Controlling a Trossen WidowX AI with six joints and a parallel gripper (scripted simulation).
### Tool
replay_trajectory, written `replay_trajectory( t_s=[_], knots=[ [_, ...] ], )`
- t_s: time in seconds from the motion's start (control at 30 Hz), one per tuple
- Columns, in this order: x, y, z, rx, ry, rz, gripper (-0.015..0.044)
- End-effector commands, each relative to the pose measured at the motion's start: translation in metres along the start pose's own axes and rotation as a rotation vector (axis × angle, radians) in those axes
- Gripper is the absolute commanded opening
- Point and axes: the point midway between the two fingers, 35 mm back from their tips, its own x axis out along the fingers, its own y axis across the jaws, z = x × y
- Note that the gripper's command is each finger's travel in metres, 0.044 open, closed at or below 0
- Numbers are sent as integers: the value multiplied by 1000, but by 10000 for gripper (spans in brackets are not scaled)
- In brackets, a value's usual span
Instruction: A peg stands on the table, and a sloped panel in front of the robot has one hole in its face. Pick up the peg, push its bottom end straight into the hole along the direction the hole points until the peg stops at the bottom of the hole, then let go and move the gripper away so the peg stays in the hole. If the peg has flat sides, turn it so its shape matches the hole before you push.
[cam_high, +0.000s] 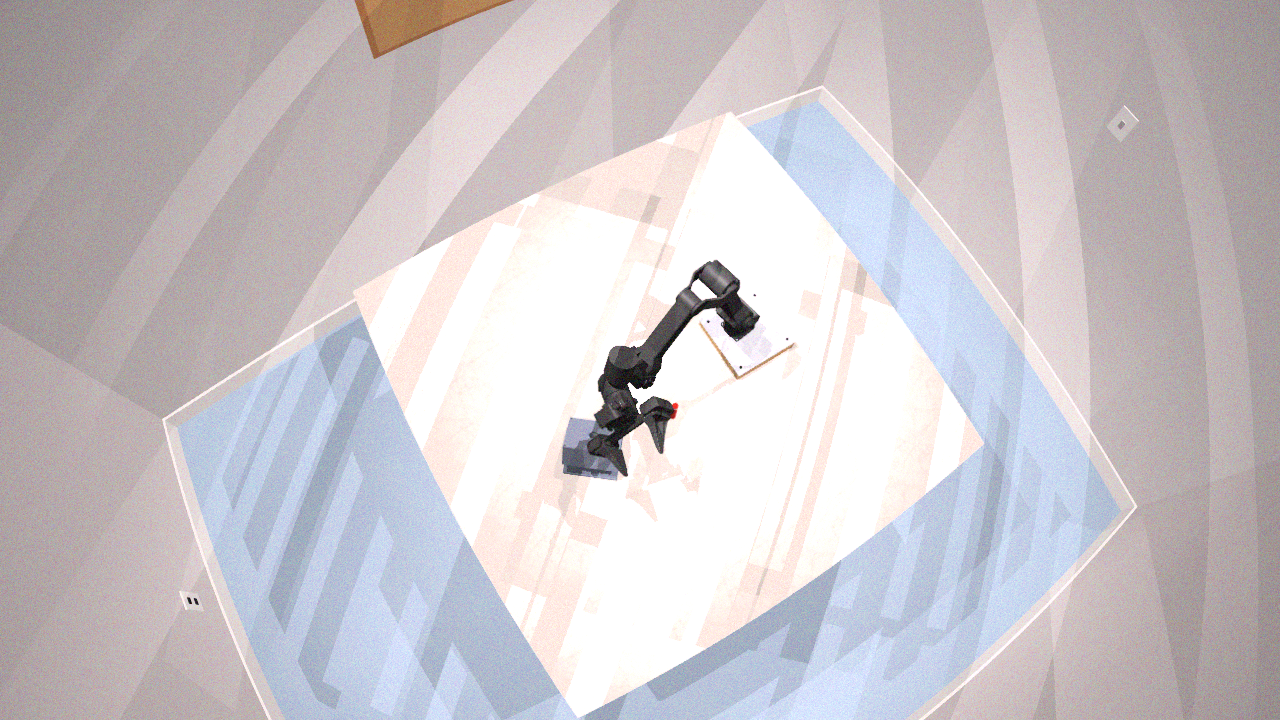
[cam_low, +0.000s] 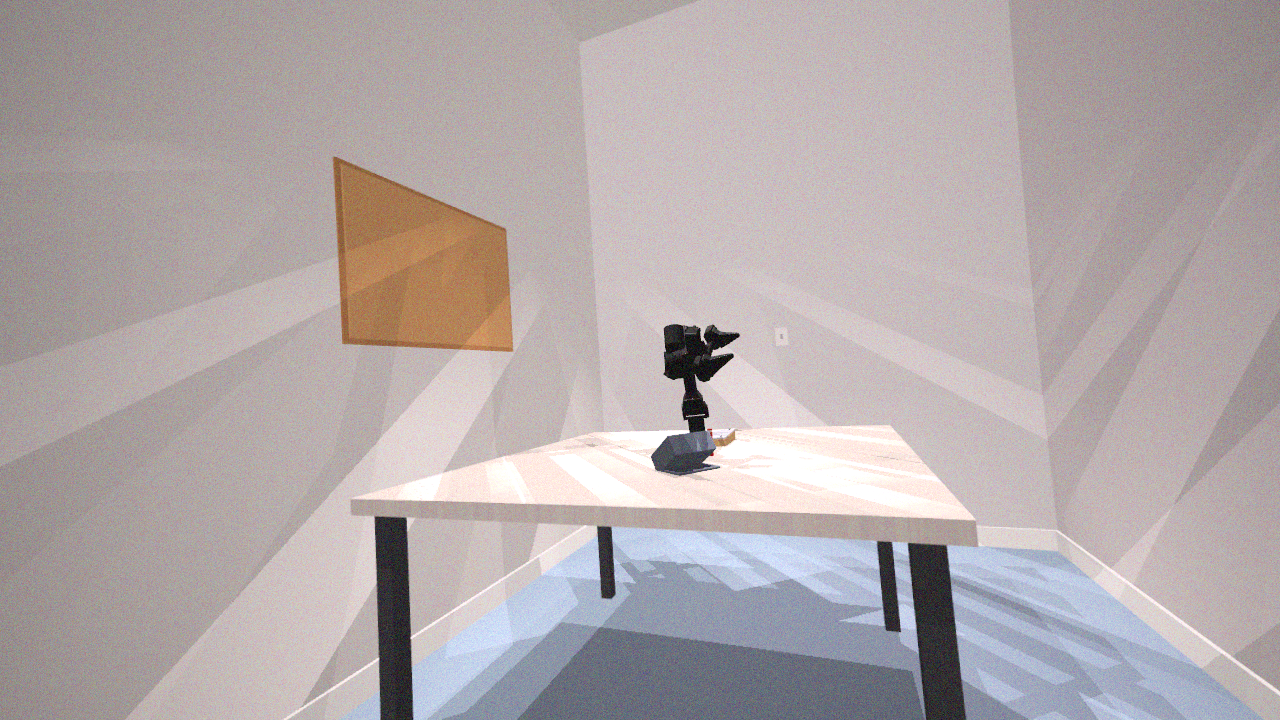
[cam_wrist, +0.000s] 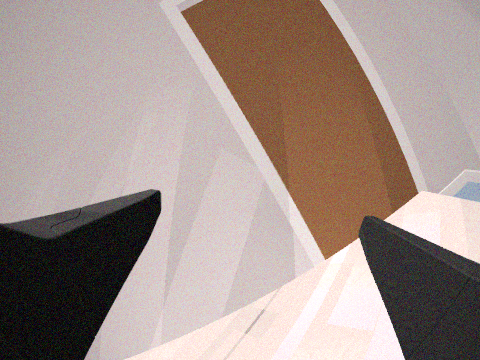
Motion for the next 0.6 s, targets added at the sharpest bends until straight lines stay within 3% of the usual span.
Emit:
replay_trajectory(
  t_s=[0.0, 0.57],
  knots=[
    [4, -3, 1, -60, -13, -39, 440],
    [12, -26, -10, -266, 18, -209, 440]
  ],
)
